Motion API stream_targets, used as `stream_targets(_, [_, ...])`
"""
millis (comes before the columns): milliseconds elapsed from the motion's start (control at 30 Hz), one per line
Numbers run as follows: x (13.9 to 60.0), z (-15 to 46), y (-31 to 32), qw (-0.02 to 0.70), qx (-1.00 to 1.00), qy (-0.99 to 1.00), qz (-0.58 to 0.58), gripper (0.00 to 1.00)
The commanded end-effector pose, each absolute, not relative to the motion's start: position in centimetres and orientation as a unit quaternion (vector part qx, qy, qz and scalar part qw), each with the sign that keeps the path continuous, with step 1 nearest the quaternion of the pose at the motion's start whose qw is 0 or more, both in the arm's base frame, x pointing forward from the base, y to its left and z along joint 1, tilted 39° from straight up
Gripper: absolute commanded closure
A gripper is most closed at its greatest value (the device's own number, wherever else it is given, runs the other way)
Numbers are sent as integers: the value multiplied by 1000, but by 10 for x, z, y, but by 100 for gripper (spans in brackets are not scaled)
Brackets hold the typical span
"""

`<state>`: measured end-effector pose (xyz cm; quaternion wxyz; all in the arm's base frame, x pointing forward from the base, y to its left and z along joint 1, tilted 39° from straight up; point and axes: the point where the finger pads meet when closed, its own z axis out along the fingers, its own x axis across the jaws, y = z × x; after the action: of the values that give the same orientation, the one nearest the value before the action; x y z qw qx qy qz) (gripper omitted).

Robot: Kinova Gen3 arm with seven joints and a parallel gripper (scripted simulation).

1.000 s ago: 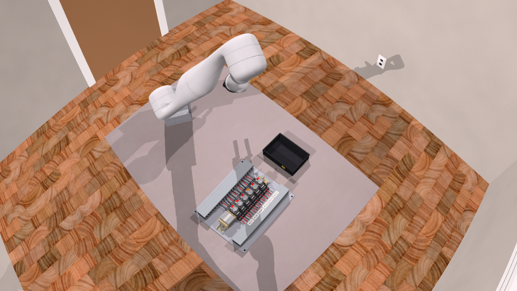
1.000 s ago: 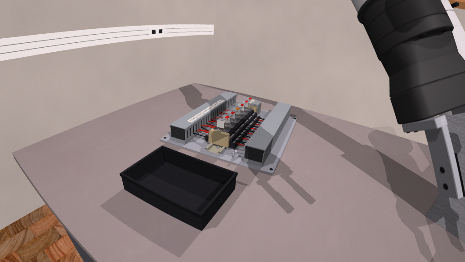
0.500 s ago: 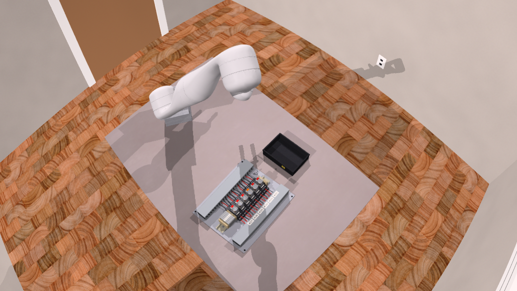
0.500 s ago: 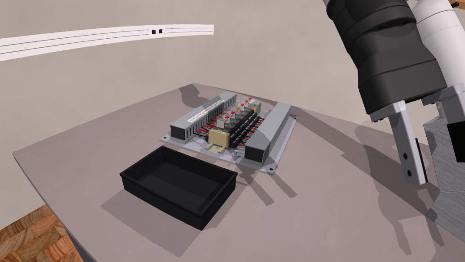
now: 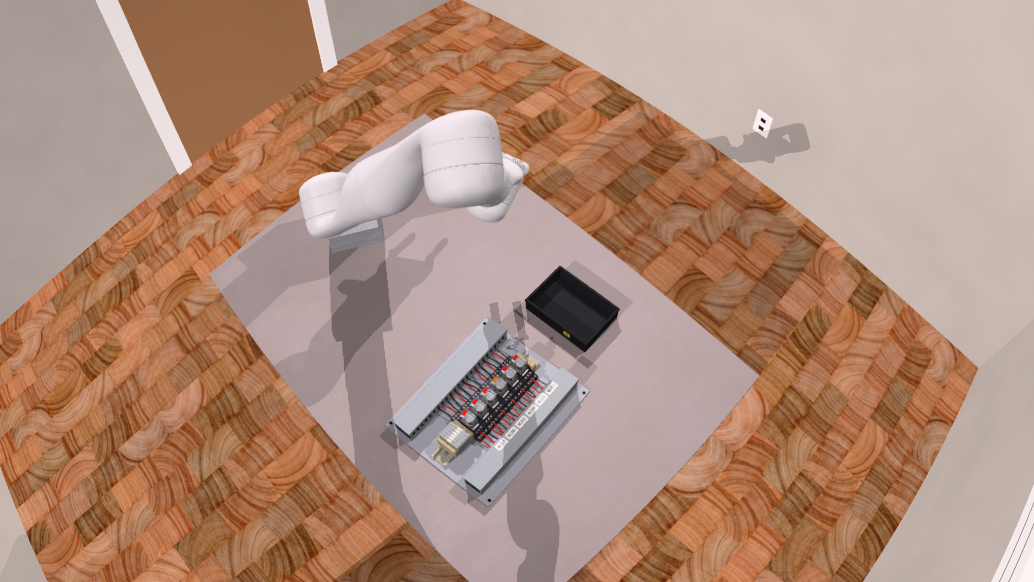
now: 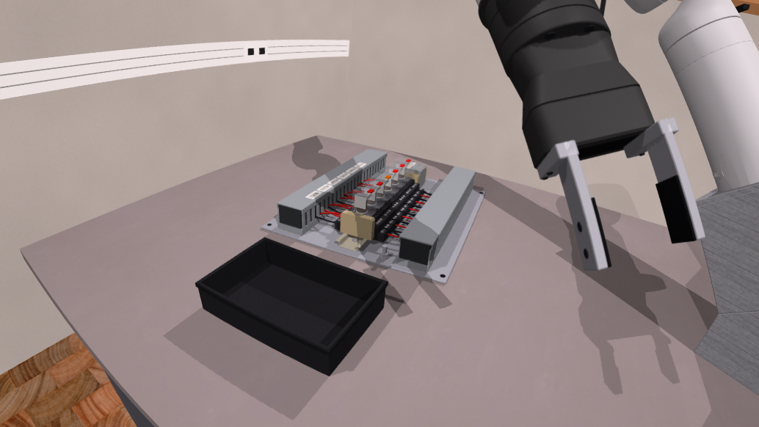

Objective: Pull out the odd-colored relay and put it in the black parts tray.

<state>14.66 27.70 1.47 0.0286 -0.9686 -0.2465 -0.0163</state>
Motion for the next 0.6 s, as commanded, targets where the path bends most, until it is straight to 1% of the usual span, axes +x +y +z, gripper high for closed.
stream_targets(0, [159,23,276,34,-969,-245,-22,2])
stream_targets(100, [163,25,276,35,-969,-244,-24,2])
stream_targets(567, [215,55,260,43,-970,-234,-56,2])
